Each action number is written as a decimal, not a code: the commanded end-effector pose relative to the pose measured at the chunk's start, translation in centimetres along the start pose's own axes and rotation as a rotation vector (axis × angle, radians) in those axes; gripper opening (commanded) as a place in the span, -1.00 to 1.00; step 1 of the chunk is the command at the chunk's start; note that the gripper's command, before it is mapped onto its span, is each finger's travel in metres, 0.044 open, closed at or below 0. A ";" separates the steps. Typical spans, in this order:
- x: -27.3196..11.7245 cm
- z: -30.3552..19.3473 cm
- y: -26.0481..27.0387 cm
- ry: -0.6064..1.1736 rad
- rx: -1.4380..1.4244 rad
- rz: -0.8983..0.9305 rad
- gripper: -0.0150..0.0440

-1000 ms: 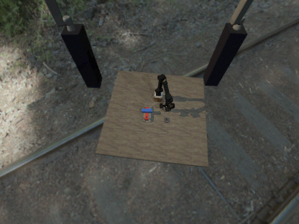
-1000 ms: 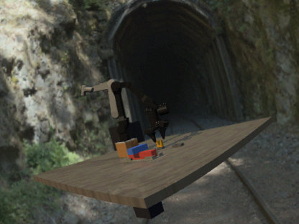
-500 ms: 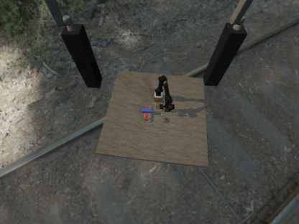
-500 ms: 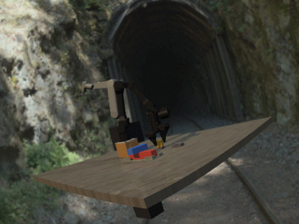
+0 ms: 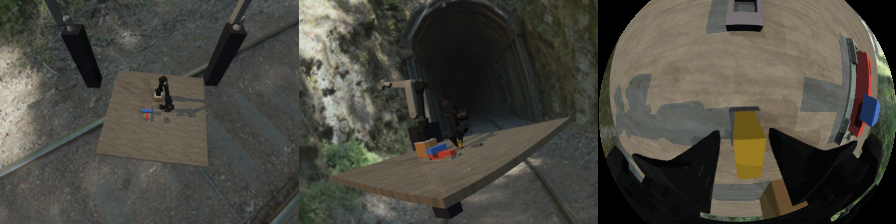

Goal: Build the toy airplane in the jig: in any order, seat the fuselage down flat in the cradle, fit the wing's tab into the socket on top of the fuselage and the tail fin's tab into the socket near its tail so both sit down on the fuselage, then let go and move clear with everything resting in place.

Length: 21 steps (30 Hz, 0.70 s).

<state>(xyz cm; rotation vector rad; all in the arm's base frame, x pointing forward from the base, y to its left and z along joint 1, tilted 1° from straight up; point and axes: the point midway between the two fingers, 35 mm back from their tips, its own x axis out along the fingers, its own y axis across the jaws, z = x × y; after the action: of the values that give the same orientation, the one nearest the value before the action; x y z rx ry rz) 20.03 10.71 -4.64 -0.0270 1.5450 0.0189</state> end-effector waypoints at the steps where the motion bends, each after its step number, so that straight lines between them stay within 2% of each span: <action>1: 0.1 0.0 -0.1 -0.001 -0.001 -0.003 -0.07; 4: 0.1 0.0 -0.1 -0.001 -0.001 -0.003 -0.33; 10: 0.1 0.0 -0.1 -0.001 -0.001 -0.003 -0.47; 21: -1.5 0.2 -0.1 0.005 -0.003 -0.020 -0.49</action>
<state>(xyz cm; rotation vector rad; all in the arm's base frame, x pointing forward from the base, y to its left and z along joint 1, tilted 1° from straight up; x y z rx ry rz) 19.86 10.56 -4.01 -0.0382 1.5574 0.0101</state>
